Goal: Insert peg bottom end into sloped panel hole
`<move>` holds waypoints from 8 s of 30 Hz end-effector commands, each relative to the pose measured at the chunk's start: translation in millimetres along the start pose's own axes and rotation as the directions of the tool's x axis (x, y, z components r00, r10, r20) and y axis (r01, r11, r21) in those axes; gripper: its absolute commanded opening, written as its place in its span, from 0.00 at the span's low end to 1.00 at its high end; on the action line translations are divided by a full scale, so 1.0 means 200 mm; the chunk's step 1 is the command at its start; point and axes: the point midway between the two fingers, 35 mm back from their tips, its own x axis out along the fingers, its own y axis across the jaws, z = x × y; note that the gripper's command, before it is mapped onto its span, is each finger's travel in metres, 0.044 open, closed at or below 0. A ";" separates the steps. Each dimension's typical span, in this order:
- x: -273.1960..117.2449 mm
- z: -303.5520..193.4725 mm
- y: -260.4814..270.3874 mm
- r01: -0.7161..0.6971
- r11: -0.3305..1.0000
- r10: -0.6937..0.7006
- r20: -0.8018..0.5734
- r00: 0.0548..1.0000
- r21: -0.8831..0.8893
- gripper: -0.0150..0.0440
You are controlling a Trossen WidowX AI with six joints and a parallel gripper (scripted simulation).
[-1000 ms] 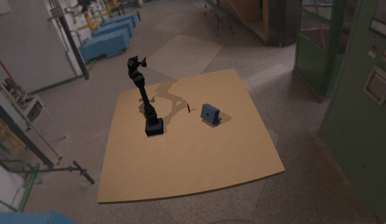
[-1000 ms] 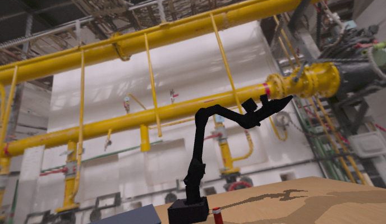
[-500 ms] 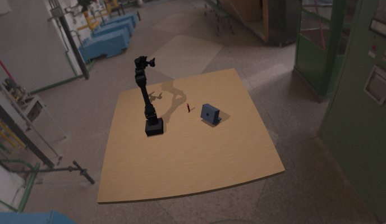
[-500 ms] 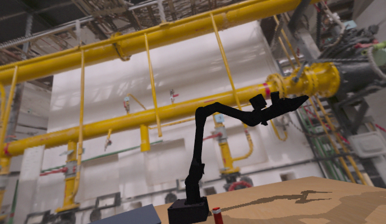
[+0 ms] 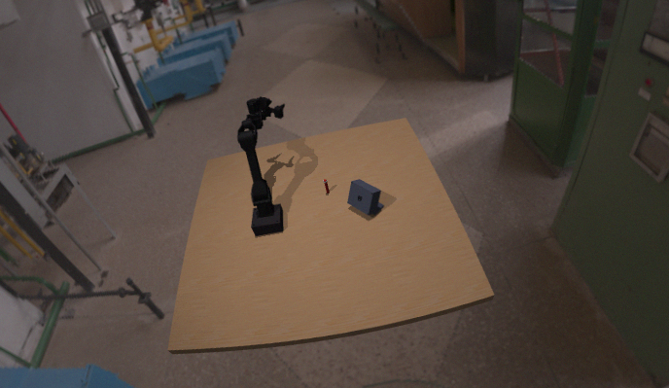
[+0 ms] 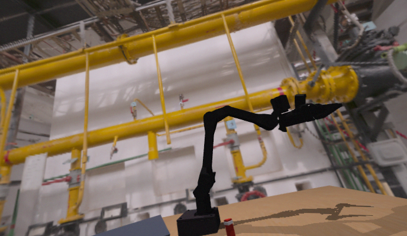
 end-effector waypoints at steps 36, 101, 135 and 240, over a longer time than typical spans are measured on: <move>0.14 -0.36 -1.09 0.381 0.921 -0.307 -0.446 0.841 0.084 1.00; -1.02 -0.67 -2.18 0.991 -0.107 -0.181 -0.982 0.059 0.079 1.00; -1.00 -0.89 -2.23 0.991 -0.111 -0.179 -0.982 0.058 0.078 1.00; -1.08 -0.61 -2.35 0.976 0.109 -0.066 -0.978 0.197 0.189 0.25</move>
